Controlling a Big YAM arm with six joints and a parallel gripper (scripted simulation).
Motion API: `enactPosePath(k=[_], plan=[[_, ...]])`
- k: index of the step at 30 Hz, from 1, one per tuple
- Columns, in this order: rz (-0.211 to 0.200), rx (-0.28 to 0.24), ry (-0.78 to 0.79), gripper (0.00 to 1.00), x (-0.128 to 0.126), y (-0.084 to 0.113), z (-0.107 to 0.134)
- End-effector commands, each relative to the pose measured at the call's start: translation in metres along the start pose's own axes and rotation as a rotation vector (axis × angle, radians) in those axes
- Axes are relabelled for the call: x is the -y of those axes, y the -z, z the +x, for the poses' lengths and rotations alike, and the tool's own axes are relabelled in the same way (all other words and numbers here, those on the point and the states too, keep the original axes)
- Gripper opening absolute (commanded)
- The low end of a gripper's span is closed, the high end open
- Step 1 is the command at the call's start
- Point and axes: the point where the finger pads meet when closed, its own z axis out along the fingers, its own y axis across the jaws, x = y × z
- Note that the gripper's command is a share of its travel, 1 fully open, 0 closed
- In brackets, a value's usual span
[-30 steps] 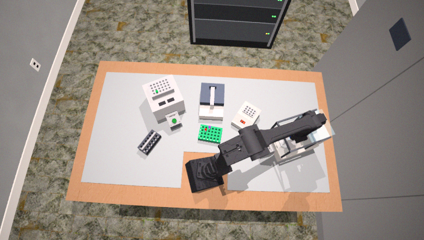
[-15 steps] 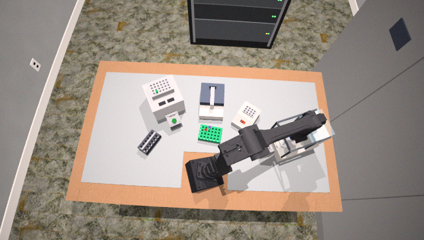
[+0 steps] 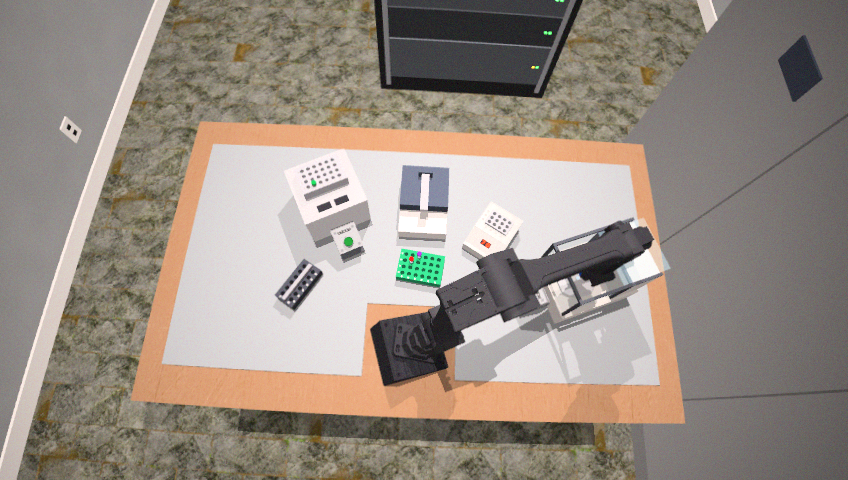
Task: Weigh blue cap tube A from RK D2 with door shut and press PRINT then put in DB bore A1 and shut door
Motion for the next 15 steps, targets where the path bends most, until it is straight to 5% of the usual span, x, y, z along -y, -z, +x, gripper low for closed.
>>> enactPosePath(k=[1,15], plan=[[0.001,-0.01,0.003,0.09,0.0034,-0.0018,-0.0033],[0.001,-0.014,0.003,0.09,0.0036,-0.0079,-0.0002]])
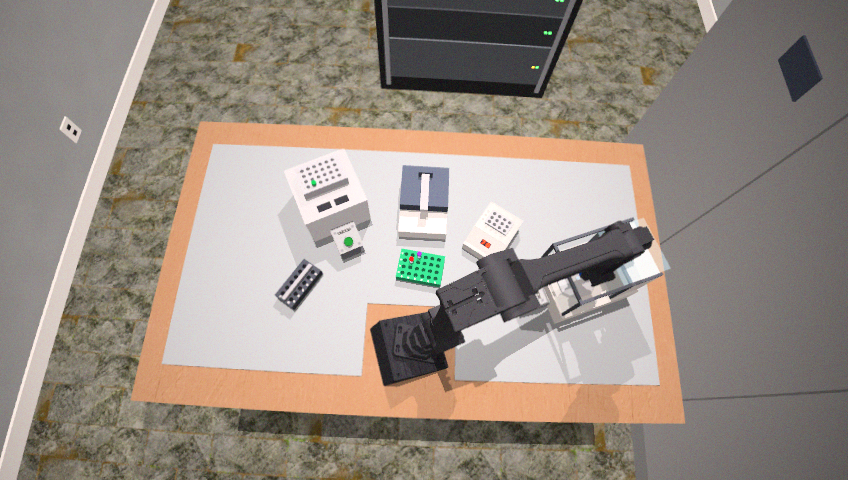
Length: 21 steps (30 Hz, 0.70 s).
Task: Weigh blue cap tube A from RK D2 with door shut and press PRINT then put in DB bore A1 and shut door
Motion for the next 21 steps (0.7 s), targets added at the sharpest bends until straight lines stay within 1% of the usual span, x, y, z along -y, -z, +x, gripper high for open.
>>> enactPosePath(k=[1,21], plan=[[0.001,-0.014,0.003,0.09,0.0036,-0.0079,-0.0002],[0.001,-0.014,0.003,0.09,0.0036,-0.0079,-0.0002]])
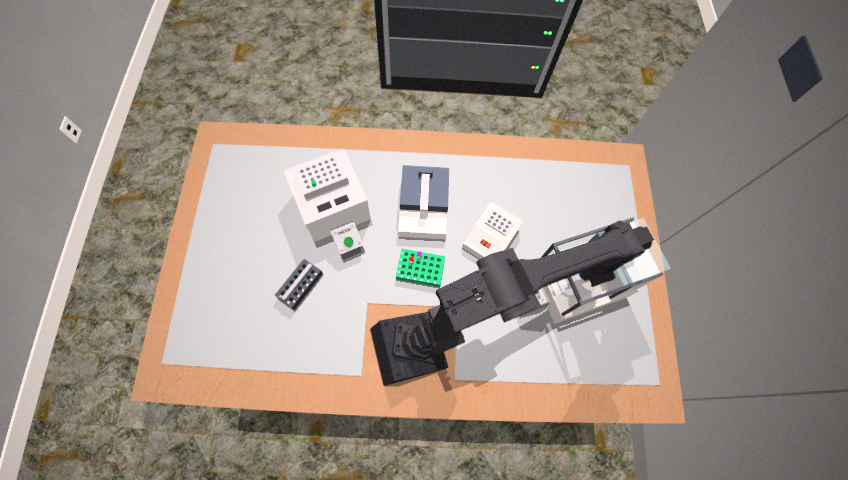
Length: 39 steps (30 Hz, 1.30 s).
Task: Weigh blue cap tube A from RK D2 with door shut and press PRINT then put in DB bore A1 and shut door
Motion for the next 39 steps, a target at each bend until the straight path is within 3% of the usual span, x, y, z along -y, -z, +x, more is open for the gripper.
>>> enactPosePath(k=[1,12,13,15,16,39], plan=[[0.001,-0.014,0.003,0.09,0.004,-0.008,0.0],[0.001,-0.014,0.003,0.09,0.004,-0.008,0.0],[0.001,-0.013,0.003,0.36,0.003,-0.005,-0.002],[0.001,-0.007,0.003,0.36,0.003,0.001,-0.004],[-0.003,0.028,-0.001,0.36,0.0,0.01,-0.011],[-0.003,0.028,-0.001,0.36,0.0,0.01,-0.011]])
